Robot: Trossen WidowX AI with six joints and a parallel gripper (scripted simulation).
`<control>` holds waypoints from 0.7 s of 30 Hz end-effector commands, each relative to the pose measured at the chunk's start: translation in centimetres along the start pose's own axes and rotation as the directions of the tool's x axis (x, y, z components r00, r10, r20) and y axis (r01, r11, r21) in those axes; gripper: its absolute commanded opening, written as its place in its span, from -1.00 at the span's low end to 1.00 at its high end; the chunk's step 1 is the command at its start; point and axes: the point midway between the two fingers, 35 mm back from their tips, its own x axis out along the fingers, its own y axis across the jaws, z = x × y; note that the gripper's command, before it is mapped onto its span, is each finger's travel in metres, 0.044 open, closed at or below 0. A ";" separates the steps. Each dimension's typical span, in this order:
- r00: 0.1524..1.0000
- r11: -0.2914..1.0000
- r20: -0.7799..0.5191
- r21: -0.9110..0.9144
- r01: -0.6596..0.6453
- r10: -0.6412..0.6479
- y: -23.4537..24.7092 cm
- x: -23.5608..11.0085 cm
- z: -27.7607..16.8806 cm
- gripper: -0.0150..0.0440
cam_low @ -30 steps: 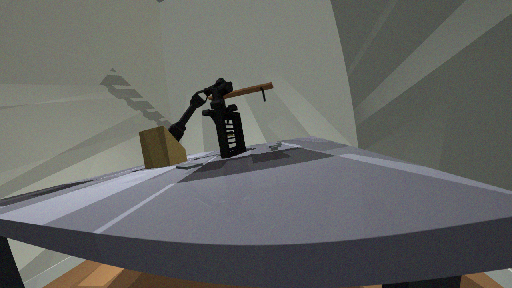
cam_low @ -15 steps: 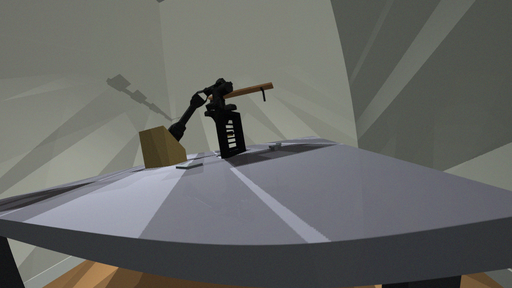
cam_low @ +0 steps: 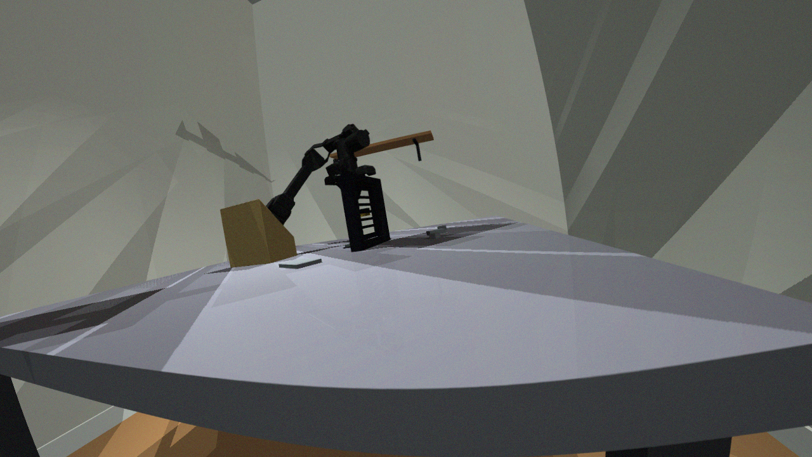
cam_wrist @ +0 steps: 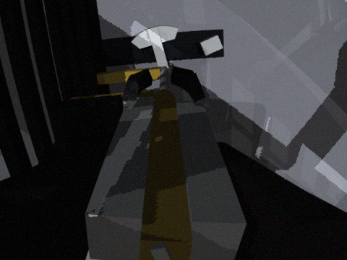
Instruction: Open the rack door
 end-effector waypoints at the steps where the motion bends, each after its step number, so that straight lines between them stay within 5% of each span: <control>1: 1.000 1.000 0.004 0.003 0.001 -0.001 0.0 0.0 0.1 0.04; 21: 1.000 1.000 0.004 0.003 0.001 -0.001 0.0 0.0 0.1 -0.41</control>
